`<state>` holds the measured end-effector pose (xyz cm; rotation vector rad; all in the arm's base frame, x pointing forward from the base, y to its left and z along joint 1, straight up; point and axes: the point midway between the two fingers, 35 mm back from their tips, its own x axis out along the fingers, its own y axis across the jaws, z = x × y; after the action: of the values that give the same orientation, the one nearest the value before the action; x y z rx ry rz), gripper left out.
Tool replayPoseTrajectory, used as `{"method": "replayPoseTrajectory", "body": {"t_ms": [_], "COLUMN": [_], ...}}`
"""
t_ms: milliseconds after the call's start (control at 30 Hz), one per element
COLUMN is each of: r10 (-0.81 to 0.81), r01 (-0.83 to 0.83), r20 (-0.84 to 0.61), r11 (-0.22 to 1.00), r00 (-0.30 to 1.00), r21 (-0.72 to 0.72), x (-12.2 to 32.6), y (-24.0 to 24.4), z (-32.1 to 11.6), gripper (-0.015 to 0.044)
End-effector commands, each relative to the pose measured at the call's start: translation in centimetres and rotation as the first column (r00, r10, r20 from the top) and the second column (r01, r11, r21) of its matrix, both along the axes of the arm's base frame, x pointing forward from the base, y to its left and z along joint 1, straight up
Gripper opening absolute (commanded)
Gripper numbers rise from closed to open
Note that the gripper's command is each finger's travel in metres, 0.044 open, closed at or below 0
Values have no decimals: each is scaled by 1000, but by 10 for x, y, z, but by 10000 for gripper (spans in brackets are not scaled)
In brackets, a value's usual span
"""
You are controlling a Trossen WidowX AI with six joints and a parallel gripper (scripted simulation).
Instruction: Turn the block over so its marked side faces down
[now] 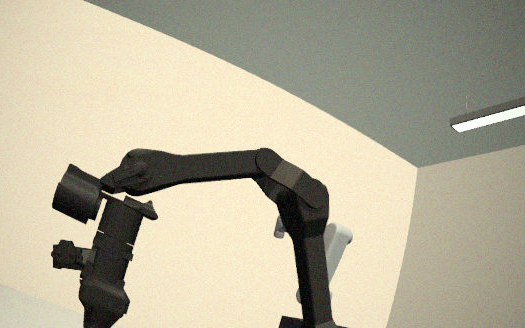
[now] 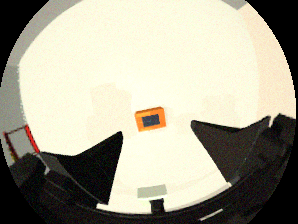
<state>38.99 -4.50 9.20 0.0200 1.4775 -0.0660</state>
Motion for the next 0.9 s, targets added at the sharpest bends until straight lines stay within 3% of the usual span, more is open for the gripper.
{"method": "replayPoseTrajectory", "body": {"t_ms": [0, 133, 267, 867], "r10": [49, 49, 49, 49], "r01": [-48, -48, -48, -48], "r20": [-55, -55, -55, -55], "r11": [999, 999, 999, 999], "r00": [997, 997, 997, 997], "r21": [26, 26, 26, 26], "x": [-9, -9, -8, -7], "y": [5, 5, 5, 4], "z": [-1, -4, -36, -60], "gripper": [440, 440, 440, 440]}}
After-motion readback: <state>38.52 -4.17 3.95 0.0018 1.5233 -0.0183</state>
